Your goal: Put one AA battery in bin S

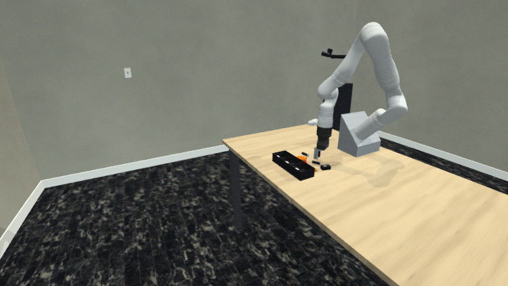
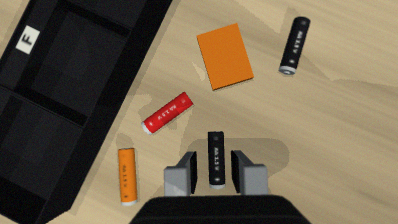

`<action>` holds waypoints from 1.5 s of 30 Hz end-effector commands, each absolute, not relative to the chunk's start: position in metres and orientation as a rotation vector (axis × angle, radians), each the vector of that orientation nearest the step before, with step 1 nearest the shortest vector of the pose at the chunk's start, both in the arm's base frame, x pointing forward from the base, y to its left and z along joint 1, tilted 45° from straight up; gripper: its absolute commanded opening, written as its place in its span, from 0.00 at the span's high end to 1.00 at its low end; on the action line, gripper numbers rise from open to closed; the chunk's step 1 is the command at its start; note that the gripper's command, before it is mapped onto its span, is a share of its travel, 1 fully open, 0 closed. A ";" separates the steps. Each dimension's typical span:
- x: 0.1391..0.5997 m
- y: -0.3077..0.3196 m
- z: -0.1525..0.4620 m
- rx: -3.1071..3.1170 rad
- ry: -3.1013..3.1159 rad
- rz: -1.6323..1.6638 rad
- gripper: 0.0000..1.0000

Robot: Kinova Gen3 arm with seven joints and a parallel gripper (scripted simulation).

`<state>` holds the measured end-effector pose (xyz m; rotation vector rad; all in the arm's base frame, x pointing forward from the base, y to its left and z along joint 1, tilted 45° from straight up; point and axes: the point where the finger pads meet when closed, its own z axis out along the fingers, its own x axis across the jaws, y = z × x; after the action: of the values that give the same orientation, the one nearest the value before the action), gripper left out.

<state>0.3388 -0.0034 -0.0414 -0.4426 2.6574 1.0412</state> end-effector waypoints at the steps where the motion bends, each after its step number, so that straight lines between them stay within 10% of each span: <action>1: 0.336 0.008 -0.051 -0.445 2.657 1.056 0.40; 36: 0.340 0.021 -0.066 -0.439 2.657 1.057 0.40; 37: 0.340 0.021 -0.066 -0.439 2.657 1.057 0.69; 45: 0.340 0.021 -0.066 -0.439 2.657 1.057 0.69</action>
<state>0.3397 0.0206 -0.0656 -0.4427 2.6575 1.0553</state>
